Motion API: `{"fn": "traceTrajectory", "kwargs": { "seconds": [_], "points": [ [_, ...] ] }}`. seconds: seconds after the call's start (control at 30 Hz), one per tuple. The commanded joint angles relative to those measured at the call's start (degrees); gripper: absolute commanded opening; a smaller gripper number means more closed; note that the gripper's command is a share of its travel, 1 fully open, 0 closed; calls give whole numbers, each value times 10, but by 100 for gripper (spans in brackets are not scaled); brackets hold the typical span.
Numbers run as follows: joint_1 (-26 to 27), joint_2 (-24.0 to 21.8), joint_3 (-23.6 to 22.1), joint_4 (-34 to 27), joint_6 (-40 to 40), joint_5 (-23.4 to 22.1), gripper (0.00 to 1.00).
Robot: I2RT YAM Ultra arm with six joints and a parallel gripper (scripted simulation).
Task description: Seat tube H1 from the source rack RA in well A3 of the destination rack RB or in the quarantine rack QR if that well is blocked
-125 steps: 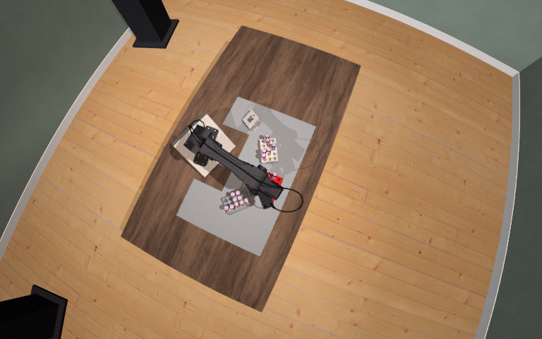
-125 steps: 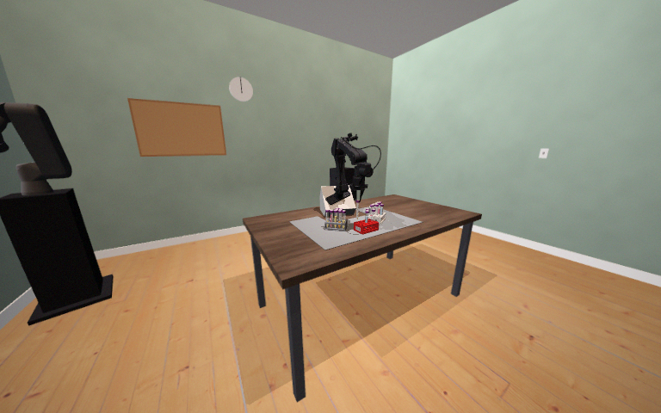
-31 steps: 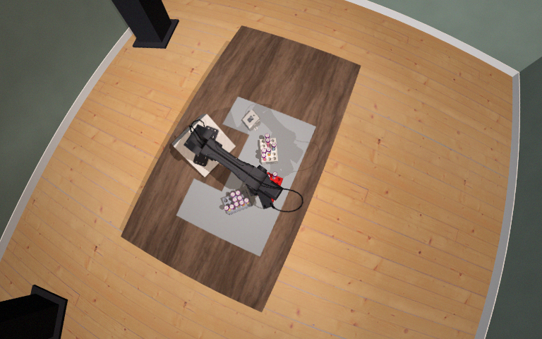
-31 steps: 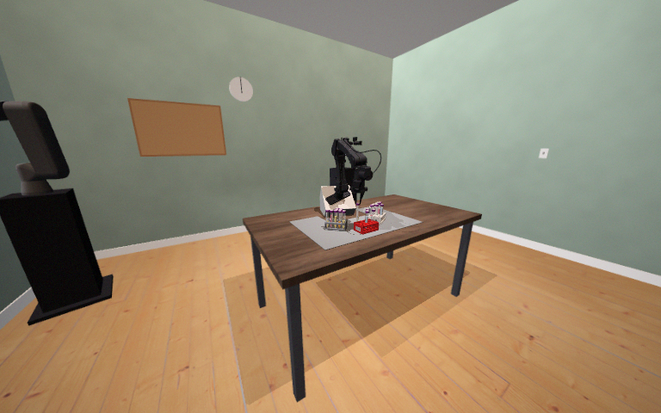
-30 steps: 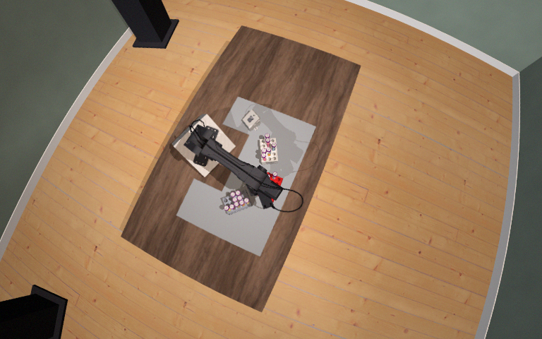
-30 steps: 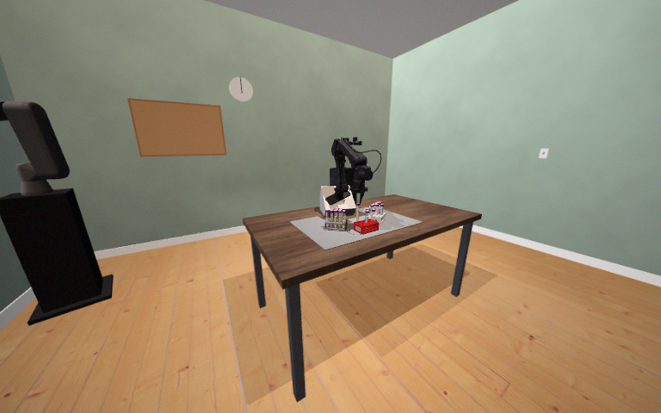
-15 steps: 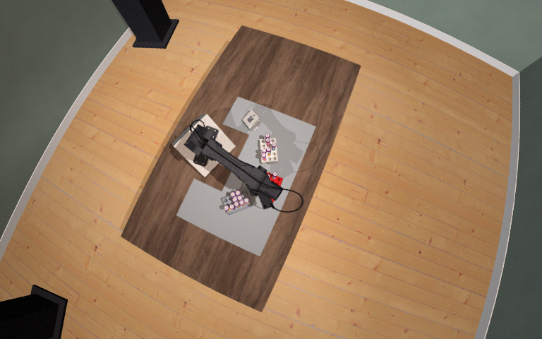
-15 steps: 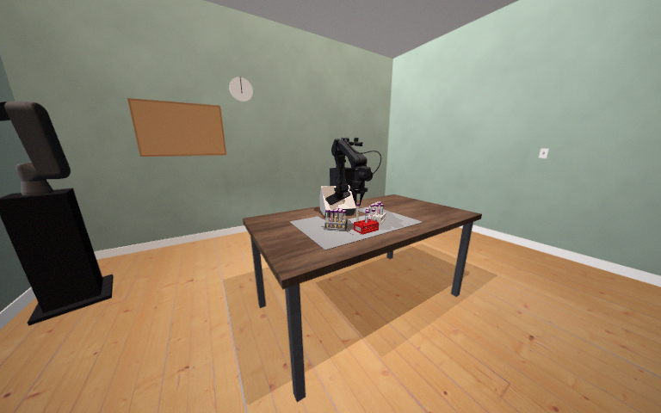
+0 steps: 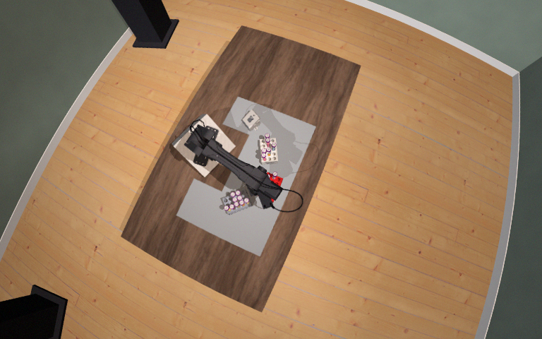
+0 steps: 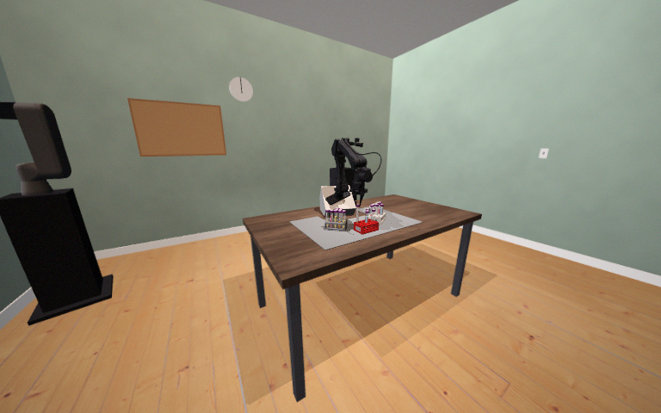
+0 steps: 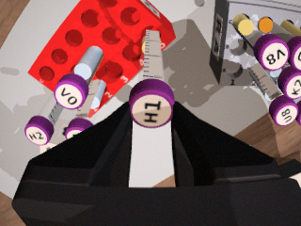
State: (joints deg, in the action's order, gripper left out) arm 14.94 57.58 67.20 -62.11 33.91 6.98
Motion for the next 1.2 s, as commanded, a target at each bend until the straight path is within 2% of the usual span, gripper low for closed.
{"fn": "traceTrajectory", "kwargs": {
  "seconds": [0.0,0.1,0.23,0.33,0.5,0.6,0.7,0.77,0.87,1.03,1.07,1.17],
  "points": [
    [4,-3,16,12,-6,0,0],
    [5,-5,-12,16,-6,-1,0],
    [7,-5,1,20,-7,-1,0],
    [7,-4,-20,24,-7,-2,0],
    [7,-1,-8,28,-8,-1,0],
    [7,1,-26,31,-8,-2,0],
    [9,4,-14,35,-8,-2,0],
    [9,2,-29,37,-9,-3,0],
    [10,6,-20,41,-9,-3,0],
    [8,3,-36,44,-10,-4,0],
    [9,5,-13,45,-10,-3,0],
    [11,11,-17,49,-10,-3,0]
  ]
}}
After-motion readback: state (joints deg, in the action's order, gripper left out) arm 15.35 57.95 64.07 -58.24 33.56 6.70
